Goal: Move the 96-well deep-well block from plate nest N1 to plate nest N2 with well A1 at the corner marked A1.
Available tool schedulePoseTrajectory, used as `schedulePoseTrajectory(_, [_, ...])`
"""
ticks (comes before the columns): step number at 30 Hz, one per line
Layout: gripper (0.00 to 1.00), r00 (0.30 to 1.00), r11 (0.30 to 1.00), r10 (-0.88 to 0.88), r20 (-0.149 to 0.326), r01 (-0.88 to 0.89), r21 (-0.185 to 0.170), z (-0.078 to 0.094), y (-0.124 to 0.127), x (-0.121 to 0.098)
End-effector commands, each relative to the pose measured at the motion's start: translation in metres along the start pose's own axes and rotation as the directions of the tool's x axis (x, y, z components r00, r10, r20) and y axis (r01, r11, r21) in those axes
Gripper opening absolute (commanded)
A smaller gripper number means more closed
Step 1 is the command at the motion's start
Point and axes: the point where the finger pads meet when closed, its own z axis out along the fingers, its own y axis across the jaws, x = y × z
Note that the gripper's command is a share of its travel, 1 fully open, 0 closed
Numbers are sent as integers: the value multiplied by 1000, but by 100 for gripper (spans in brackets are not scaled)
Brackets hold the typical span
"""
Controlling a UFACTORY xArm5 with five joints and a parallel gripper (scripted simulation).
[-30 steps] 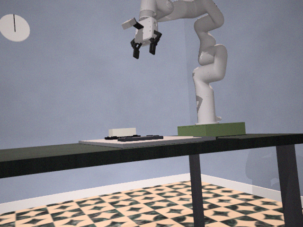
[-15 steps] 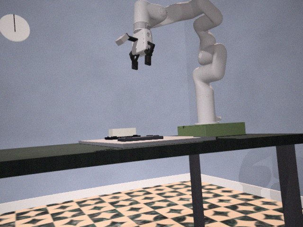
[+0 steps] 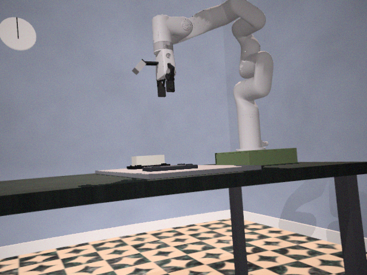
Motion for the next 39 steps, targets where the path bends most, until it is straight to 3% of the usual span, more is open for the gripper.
schedulePoseTrajectory(1, [100, 1000, 1000, 7, -2, -7, 0, 11, 16, 2])
schedulePoseTrajectory(39, [100, 1000, 1000, 7, -5, -7, -2, 111, 154, 10])
